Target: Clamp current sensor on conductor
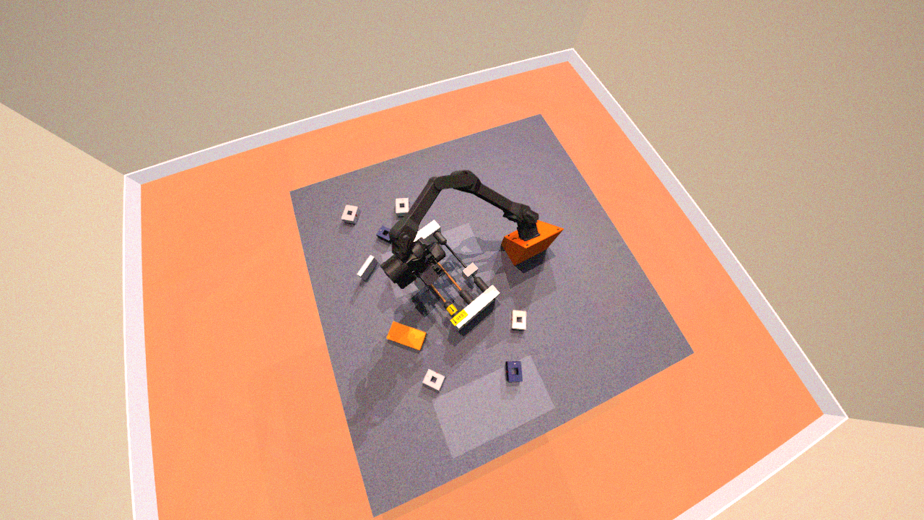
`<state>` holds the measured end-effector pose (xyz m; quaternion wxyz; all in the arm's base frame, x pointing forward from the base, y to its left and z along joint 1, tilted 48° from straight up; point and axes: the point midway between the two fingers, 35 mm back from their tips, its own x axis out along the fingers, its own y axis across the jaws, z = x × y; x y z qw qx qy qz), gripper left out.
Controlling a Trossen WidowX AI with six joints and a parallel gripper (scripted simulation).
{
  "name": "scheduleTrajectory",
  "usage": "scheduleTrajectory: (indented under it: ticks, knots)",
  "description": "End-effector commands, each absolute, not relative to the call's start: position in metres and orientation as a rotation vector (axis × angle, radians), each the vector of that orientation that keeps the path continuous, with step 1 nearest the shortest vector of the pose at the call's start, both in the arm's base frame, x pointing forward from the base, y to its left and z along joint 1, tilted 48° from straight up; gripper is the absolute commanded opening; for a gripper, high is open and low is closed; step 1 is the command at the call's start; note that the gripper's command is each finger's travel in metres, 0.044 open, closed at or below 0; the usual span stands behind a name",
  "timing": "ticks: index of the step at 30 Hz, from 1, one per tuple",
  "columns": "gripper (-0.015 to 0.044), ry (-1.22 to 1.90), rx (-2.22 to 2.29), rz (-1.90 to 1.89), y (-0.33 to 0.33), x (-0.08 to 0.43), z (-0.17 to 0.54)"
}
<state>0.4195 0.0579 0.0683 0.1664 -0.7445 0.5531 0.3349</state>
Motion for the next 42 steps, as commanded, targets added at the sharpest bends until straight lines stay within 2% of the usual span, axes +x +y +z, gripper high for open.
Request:
scheduleTrajectory:
  ticks: [1,42]
  knots:
    - [0.0000,1.575,-2.129,0.956,0.0537,0.4194,0.0638]
    - [0.0000,1.575,-2.120,0.952,0.0506,0.4206,0.0619]
